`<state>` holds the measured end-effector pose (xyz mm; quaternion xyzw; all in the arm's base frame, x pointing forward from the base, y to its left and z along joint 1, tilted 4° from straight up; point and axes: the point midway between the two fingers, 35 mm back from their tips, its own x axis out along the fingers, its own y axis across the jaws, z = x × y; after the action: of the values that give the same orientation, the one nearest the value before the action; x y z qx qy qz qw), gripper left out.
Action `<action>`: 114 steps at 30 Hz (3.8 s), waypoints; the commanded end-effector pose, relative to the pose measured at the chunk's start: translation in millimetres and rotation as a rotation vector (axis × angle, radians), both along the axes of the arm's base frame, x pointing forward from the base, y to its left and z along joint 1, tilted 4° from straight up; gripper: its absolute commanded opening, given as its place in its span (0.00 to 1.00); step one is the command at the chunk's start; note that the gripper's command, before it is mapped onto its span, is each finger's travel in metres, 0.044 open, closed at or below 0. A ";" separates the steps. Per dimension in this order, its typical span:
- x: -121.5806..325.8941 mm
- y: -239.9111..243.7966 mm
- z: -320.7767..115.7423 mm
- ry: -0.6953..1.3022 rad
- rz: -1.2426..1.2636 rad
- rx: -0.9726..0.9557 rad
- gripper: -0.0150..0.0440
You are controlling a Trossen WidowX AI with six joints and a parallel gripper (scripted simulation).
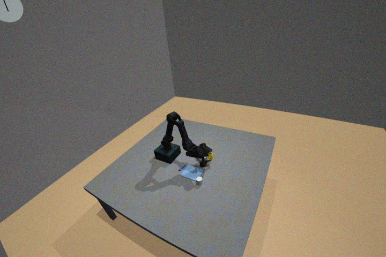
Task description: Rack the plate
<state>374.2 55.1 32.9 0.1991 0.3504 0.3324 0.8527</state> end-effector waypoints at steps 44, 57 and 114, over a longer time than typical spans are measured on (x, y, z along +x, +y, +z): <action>-101.6 1.1 0.5 -0.875 0.443 0.045 0.25; -95.8 11.4 -21.7 -0.840 0.429 0.020 0.25; -95.3 11.4 47.2 -0.861 0.423 0.033 0.93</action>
<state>285.2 66.2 51.6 -0.0222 -0.0028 0.5547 0.8317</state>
